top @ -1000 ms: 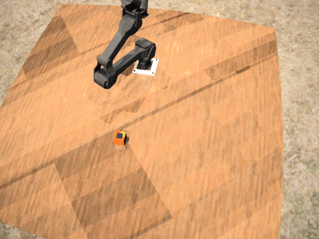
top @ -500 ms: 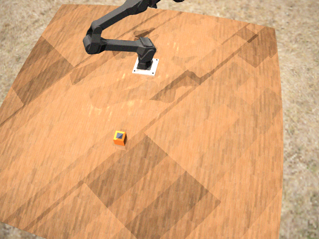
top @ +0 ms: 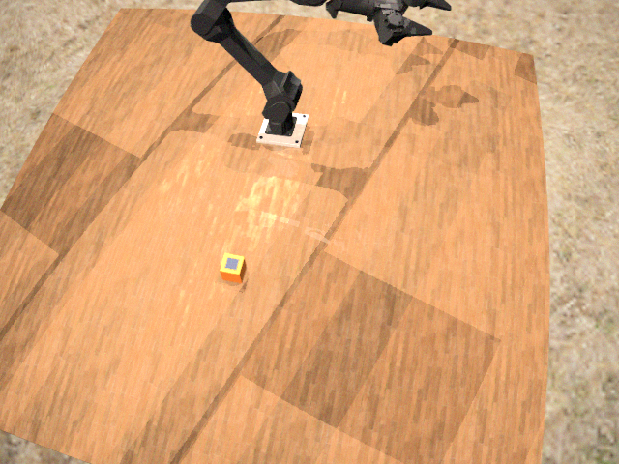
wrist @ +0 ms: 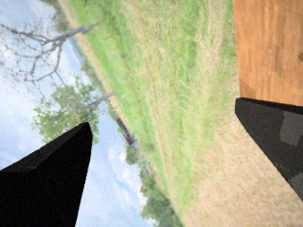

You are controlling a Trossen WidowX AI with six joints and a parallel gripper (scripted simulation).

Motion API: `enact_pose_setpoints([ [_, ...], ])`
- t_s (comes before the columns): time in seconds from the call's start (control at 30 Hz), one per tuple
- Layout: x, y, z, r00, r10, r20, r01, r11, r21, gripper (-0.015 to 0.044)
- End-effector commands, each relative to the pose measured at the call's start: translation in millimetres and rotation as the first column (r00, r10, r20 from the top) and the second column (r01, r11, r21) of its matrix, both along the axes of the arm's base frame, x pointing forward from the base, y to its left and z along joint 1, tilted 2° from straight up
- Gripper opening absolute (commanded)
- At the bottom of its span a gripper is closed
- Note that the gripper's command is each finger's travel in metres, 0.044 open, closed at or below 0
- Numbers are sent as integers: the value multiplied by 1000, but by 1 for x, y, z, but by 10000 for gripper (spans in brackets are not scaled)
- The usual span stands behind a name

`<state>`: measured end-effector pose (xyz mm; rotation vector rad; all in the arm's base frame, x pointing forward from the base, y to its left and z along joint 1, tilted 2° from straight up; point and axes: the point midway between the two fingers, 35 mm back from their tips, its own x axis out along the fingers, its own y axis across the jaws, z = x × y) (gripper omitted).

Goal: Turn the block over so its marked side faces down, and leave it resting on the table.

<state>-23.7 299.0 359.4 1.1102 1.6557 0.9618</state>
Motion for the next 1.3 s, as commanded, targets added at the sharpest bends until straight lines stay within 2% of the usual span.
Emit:
enact_pose_setpoints([
  [0.0,66,21,-21,970,-138,198,162,980,-114,440],
  [0.23,179,19,-64,869,-193,455,365,871,-329,440],
  [0.53,302,-44,-119,817,-71,573,469,659,-588,440],
  [0.7,344,-85,-142,828,-1,561,463,567,-682,440],
  [0.97,403,-186,-183,885,138,444,365,386,-847,440],
  [1.27,422,-300,-225,945,259,202,127,279,-952,440],
])
